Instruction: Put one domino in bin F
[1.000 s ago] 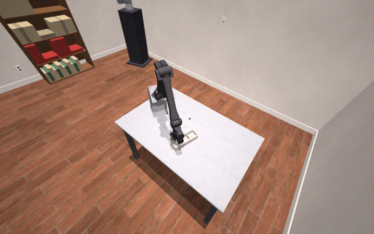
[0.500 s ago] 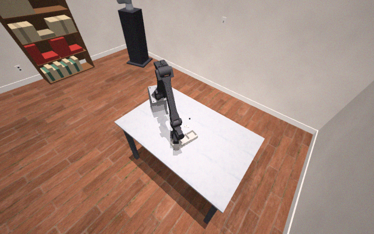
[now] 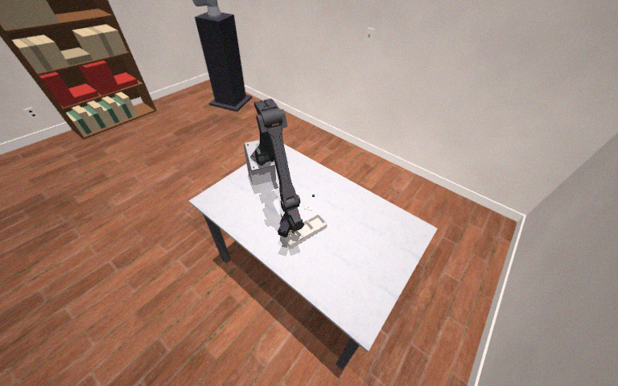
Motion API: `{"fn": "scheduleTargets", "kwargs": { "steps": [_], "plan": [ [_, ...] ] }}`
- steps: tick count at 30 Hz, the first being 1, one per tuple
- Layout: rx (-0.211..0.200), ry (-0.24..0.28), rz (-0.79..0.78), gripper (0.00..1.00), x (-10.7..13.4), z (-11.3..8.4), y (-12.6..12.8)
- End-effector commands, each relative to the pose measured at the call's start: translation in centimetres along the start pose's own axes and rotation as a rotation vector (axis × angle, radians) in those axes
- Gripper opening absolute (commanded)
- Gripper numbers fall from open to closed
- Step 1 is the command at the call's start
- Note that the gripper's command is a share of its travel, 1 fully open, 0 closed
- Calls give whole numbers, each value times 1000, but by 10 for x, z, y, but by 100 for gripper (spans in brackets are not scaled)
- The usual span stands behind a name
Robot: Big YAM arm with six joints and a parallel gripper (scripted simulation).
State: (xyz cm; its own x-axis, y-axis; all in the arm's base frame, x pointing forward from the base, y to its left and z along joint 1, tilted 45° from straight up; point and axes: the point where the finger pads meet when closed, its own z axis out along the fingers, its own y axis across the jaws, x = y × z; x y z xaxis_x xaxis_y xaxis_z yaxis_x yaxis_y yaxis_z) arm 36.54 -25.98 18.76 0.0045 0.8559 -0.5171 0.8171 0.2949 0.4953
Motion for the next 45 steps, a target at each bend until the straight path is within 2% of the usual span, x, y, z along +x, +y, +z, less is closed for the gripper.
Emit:
{"fn": "scheduleTargets", "kwargs": {
  "steps": [1,5,15,17,18,27,28,39,40,45],
  "plan": [
    [2,-9,157,21,-1,0,-3],
    [2,-10,256,21,-6,-1,-4],
    [12,-14,517,21,0,2,-2],
    [12,-14,517,21,0,2,-2],
    [17,-15,583,21,1,2,-1],
    [15,-16,585,21,2,3,2],
    [-5,-32,581,21,-7,-4,5],
    [-5,-32,581,21,-7,-4,6],
    [-1,-30,591,21,-7,4,5],
    [-8,-37,595,21,-13,13,8]
  ]
}}
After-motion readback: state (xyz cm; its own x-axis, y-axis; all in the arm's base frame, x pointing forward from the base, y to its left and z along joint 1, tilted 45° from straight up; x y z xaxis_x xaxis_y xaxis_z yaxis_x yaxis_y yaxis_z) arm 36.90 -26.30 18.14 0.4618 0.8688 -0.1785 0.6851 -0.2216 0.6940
